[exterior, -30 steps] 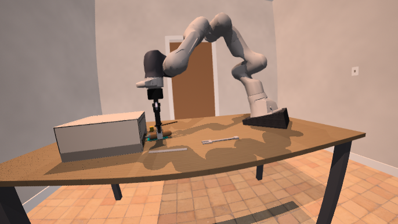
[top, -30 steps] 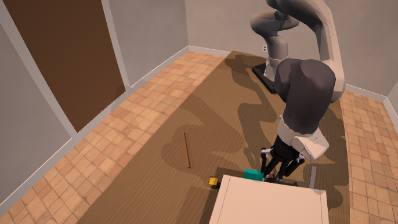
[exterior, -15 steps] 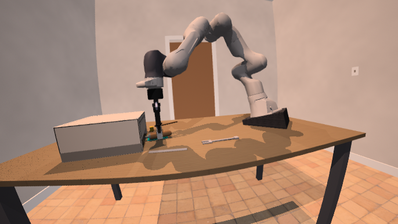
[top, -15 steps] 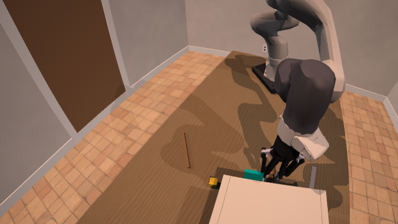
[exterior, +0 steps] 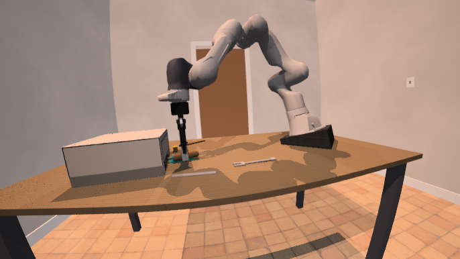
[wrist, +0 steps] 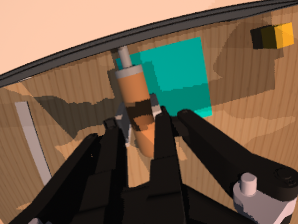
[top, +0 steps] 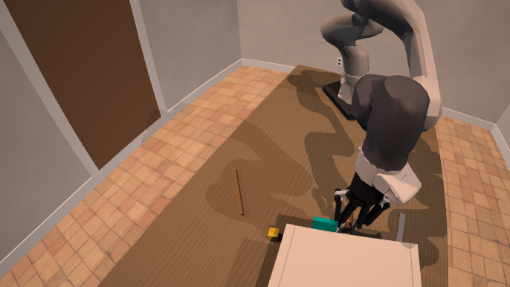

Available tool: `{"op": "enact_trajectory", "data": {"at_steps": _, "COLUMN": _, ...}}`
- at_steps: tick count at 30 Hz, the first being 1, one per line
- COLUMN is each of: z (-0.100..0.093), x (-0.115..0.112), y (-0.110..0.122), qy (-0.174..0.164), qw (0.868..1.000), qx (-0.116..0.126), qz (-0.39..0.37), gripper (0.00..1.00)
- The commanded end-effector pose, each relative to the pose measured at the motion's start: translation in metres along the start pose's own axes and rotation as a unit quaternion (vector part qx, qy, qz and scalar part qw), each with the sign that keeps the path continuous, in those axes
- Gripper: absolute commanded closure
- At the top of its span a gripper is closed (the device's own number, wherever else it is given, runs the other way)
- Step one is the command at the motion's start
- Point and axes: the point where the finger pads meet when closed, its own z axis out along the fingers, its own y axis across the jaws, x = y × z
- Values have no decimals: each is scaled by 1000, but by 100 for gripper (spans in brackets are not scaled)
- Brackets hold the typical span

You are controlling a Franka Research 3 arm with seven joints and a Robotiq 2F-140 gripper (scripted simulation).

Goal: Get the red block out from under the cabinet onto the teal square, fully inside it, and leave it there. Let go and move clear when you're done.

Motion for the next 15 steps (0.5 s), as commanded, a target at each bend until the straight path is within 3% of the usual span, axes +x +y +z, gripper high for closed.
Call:
{"op": "enact_trajectory", "data": {"at_steps": 1, "z": -2, "x": 0, "y": -1, "qy": 3, "qw": 1000, "qx": 0, "qz": -4, "gripper": 100}}
{"op": "enact_trajectory", "data": {"at_steps": 15, "z": -2, "x": -10, "y": -1, "qy": 3, "qw": 1000, "qx": 0, "qz": -4, "gripper": 100}}
